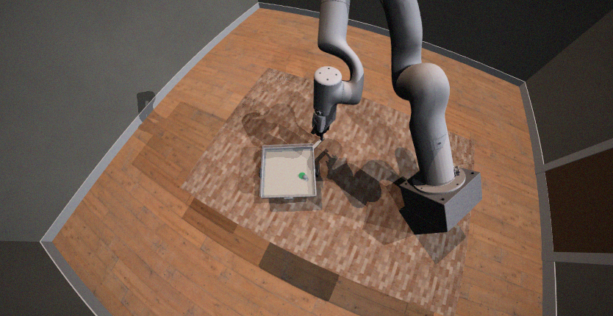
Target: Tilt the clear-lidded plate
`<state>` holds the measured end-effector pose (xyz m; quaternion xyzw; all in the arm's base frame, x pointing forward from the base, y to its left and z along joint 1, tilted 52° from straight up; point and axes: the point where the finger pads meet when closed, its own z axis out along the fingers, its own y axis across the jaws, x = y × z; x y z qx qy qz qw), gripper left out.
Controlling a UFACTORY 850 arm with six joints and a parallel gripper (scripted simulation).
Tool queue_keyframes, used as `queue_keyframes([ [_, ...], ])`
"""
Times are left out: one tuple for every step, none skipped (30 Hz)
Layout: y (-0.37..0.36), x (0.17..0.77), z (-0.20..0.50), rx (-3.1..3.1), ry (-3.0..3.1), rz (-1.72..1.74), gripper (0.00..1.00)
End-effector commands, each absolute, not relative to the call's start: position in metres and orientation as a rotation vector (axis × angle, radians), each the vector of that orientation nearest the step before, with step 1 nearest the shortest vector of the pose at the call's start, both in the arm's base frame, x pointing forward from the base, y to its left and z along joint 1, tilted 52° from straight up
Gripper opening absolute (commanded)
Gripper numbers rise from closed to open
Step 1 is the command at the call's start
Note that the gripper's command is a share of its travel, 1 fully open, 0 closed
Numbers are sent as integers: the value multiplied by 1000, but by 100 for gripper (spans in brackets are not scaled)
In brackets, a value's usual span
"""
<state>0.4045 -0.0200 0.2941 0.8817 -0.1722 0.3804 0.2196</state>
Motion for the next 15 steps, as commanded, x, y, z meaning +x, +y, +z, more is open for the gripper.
queue_keyframes([
  [-20,405,295,2440,-476,1052,0],
  [-20,405,295,2440,-476,1052,0],
  [-20,405,295,2440,-476,1052,0],
  [-20,406,296,2440,-476,1052,0],
  [-20,406,296,2440,-476,1052,0],
  [-20,406,296,2440,-476,1052,0],
  [-20,406,296,2440,-476,1052,0],
  [-20,406,296,2440,-476,1052,0],
  [-20,406,296,2440,-476,1052,0],
  [-20,406,296,2440,-476,1052,0],
  [-20,406,296,2440,-476,1052,0],
  [-20,406,296,2440,-476,1052,0],
  [-20,406,296,2440,-476,1052,0],
  [-20,406,296,2440,-476,1052,0],
  [-20,406,296,2440,-476,1052,0],
])
